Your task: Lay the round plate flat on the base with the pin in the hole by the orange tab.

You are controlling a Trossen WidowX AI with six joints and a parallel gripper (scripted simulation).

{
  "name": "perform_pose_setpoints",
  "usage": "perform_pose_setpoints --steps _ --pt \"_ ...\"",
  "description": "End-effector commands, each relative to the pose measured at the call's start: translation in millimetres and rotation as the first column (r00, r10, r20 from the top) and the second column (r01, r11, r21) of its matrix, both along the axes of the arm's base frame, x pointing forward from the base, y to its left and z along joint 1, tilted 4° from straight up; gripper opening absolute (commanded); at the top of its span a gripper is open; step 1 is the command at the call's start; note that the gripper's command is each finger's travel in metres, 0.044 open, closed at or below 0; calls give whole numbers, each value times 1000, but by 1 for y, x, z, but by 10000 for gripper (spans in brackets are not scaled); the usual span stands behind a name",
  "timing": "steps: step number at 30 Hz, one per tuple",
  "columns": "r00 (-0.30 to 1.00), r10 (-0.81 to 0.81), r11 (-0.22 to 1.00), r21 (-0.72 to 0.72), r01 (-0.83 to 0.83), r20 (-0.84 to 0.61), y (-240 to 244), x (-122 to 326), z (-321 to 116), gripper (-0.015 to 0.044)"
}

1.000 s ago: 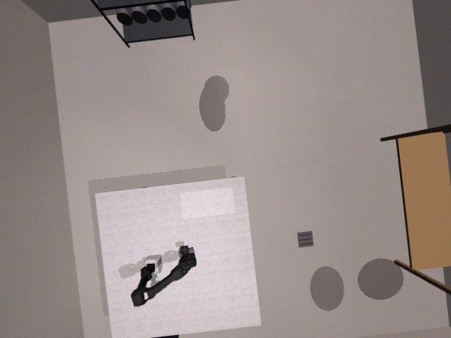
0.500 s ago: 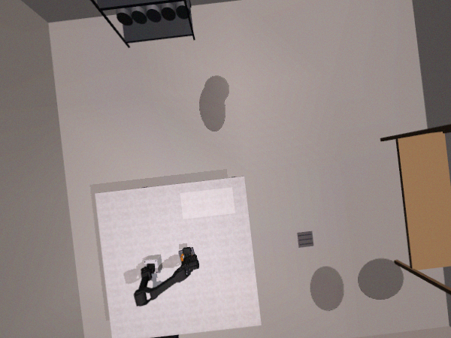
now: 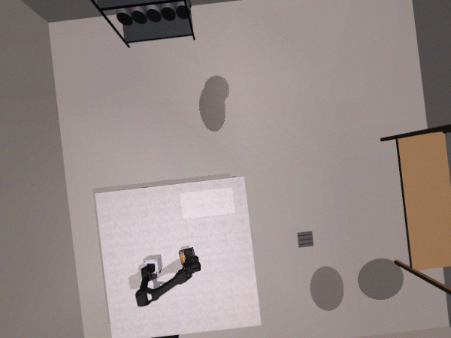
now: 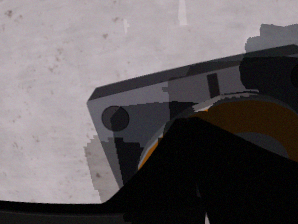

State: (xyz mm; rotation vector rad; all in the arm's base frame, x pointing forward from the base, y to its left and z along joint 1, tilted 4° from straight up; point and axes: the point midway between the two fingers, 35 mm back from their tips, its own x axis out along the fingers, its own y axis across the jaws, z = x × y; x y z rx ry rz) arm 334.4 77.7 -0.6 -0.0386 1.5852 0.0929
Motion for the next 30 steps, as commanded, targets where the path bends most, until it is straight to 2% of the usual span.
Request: perform_pose_setpoints --steps 1,8,17,30 --pt "1000 1 1000 -7 -1 -11 -4 0 -3 0" --pt "1000 1 1000 -7 -1 -11 -8 3 -5 0" --pt "1000 1 1000 -7 -1 -11 -10 0 42 0" --pt "1000 -3 1000 -6 3 -17 -9 0 36 0"
